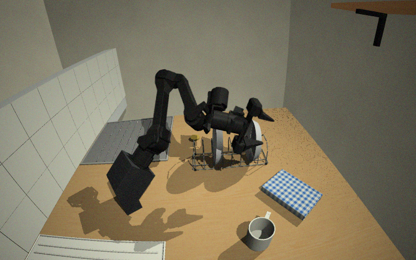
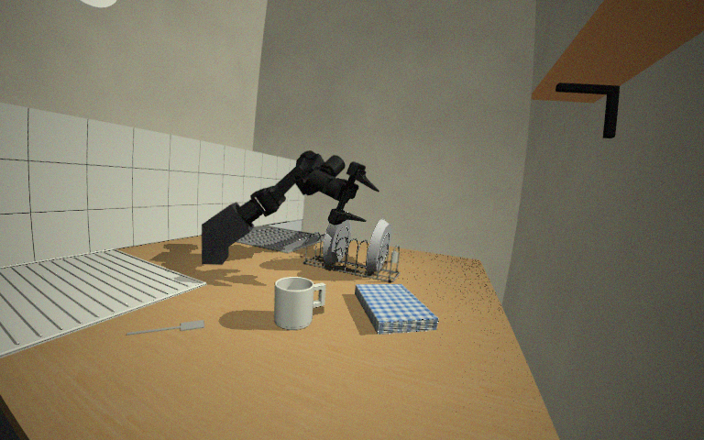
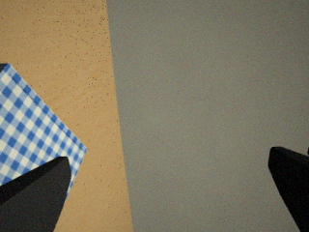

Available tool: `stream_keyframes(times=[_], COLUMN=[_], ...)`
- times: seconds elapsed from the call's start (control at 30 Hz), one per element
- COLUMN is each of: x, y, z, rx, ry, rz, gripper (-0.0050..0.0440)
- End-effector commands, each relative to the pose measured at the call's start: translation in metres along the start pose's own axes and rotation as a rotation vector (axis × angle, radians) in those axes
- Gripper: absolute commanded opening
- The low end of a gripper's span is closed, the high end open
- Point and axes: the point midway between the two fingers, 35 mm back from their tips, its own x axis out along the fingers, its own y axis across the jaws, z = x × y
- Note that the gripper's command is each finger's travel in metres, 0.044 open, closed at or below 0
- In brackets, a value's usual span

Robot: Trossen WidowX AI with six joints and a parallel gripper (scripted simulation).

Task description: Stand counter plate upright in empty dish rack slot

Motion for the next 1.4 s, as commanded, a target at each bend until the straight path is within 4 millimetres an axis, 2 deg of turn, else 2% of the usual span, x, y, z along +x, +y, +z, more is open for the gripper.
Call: stream_keyframes(times=[0.0,0.53,0.7,0.77,0.87,1.13,1.37], x=[-0.004,-0.012,-0.021,-0.021,-0.032,-0.05,-0.053], y=[0.002,0.0,-0.05,-0.05,-0.078,-0.108,-0.111], z=[-0.006,-0.016,-0.015,-0.015,-0.016,-0.015,-0.014], rx=[0.007,0.007,-0.028,-0.028,-0.053,-0.116,-0.136], ry=[0.005,0.008,-0.031,-0.031,-0.025,0.006,0.013], rz=[0.011,0.024,-0.017,-0.017,-0.008,0.028,0.035], gripper=[0.044,0.044,0.044,0.044,0.044,0.044,0.044])
